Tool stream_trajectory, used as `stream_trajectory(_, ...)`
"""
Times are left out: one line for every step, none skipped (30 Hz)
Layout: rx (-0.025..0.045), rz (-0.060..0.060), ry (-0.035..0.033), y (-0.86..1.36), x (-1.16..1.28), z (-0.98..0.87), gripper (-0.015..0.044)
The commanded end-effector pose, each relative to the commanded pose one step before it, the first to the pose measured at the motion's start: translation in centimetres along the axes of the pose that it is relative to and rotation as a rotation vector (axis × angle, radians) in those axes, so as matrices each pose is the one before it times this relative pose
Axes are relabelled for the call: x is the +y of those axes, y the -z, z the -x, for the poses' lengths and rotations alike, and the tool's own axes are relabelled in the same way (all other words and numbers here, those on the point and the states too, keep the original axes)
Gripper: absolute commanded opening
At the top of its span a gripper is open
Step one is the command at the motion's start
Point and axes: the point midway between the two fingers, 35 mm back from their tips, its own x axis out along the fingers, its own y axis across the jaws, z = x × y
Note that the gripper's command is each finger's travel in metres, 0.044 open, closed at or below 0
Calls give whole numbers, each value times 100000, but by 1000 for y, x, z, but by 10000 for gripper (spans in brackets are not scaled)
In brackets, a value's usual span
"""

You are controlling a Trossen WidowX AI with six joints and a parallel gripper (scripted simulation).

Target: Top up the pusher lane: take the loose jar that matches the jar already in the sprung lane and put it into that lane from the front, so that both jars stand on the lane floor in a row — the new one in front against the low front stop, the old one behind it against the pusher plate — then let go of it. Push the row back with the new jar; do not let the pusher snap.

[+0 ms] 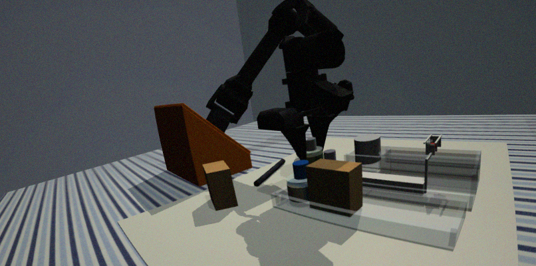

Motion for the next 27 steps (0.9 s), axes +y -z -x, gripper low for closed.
stream_trajectory(-2076, 1449, 174, -1047, 49, 216, 0)
stream_trajectory(-2, 1, 0, -39, 0, 0, 0)
stream_trajectory(-2, 1, 0, -39, 0, 0, 0)
stream_trajectory(-2, 1, 0, -39, 0, 0, 0)
stream_trajectory(-2, 1, 0, -39, 0, 0, 0)
stream_trajectory(-2, 1, 0, -39, 0, 2, 0)
stream_trajectory(-2, 1, 0, -39, 0, 2, 0)
stream_trajectory(-2, 1, 0, -39, 0, 2, 0)
stream_trajectory(-2, 1, 0, -39, 0, 2, 0)
stream_trajectory(-2, 1, 0, -39, 0, 2, 0)
stream_trajectory(-2, 1, 0, -39, 0, 2, 0)
stream_trajectory(-2, 1, 0, -39, 0, 2, 0)
stream_trajectory(-2, 1, 0, -39, 0, 2, 0)
stream_trajectory(-2, 1, 0, -39, 0, 2, 0)
stream_trajectory(-2, 1, 0, -39, 0, 2, 0)
stream_trajectory(-2, 1, 0, -39, 0, 2, 0)
stream_trajectory(-2, 1, 0, -39, 0, 2, 0)
stream_trajectory(-2, 1, 0, -39, 0, 2, 0)
stream_trajectory(-2, 1, 0, -39, 0, 2, 0)
stream_trajectory(-2, 1, 0, -39, 0, 2, 0)
stream_trajectory(-2, 1, 0, -39, 0, 1, 0)
stream_trajectory(-2, 1, 0, -39, 0, 1, 0)
stream_trajectory(-2, 1, 0, -39, 0, 1, 0)
stream_trajectory(-2, 1, 0, -39, 0, 1, 0)
stream_trajectory(-2, 1, 0, -39, 0, 1, 0)
stream_trajectory(-1, 1, 0, -39, 0, 4, 0)
stream_trajectory(-1, 1, 0, -39, 0, 3, 0)
